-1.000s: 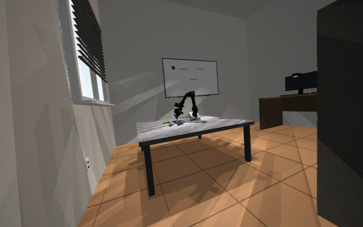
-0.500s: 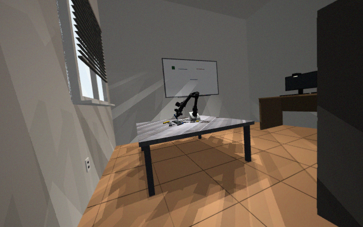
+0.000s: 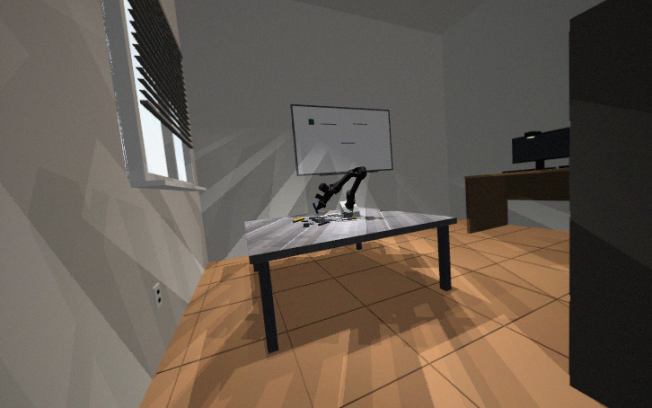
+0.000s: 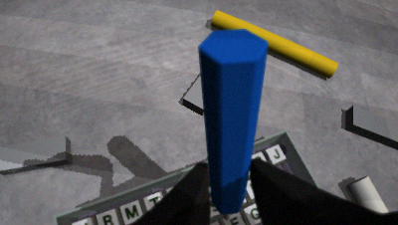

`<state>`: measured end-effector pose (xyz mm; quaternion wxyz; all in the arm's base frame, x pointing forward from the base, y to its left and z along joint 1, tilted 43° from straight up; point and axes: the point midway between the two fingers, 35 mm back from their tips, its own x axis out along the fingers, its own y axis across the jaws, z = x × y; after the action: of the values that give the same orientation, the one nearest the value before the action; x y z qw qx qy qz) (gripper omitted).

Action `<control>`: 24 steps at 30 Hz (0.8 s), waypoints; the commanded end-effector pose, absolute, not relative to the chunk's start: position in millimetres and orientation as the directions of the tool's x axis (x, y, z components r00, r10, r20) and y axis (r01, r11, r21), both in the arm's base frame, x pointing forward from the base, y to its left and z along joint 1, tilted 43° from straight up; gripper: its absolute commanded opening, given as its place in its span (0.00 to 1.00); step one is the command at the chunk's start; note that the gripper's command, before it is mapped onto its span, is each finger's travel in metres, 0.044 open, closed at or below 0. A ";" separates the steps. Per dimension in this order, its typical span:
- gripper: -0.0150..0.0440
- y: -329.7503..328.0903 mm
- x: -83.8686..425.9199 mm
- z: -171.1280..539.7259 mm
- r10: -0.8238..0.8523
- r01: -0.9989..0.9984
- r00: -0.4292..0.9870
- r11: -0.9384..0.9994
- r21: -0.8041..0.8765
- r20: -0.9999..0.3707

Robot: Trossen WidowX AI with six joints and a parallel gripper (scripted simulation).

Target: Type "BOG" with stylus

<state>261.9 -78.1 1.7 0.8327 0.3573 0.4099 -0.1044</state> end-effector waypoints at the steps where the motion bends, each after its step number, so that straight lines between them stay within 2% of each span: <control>1: 0.25 -78.5 262.9 11.1 0.037 0.532 0.673 0.670 0.518 -0.738; 10: 0.25 -80.2 266.1 34.1 -0.104 0.601 0.744 0.538 0.591 -0.660; 24: 0.25 -74.4 267.0 28.5 -0.107 0.601 0.745 0.535 0.594 -0.658</control>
<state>268.4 -79.0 34.9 0.8304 0.4309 0.2835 -0.2107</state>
